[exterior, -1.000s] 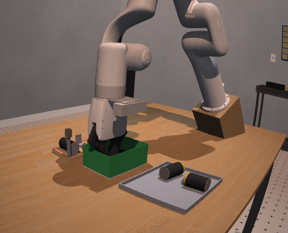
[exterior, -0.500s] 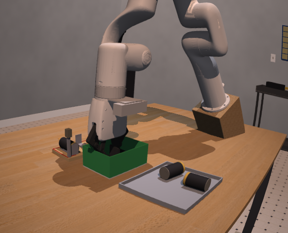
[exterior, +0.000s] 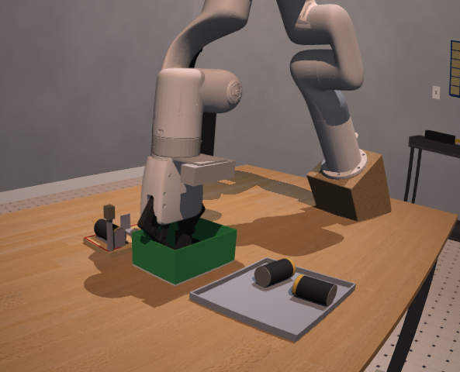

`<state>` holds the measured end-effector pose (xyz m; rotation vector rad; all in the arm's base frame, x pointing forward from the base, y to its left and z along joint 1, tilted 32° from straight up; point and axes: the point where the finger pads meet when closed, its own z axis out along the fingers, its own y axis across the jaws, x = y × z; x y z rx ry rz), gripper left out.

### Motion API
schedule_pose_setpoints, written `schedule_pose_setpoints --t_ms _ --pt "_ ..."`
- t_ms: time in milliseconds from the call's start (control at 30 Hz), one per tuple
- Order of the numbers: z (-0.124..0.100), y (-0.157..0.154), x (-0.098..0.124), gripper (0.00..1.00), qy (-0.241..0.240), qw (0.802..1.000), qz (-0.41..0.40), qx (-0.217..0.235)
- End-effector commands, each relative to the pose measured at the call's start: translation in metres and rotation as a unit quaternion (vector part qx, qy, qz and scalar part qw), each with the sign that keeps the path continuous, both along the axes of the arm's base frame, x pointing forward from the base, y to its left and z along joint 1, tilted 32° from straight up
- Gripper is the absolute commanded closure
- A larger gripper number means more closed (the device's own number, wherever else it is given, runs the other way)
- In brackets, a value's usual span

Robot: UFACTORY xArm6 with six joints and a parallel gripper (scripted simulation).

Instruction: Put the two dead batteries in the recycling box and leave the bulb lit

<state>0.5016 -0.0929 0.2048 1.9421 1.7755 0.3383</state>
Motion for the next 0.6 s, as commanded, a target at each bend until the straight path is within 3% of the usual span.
schedule_pose_setpoints --t_ms 0,200,567 --pt "0.006 0.001 -0.002 0.49 -0.002 1.000 0.000 0.000" --pt "0.017 0.003 -0.008 0.49 -0.002 1.000 0.000 0.000" --pt "0.060 0.013 -0.033 0.49 -0.002 1.000 0.000 0.000"
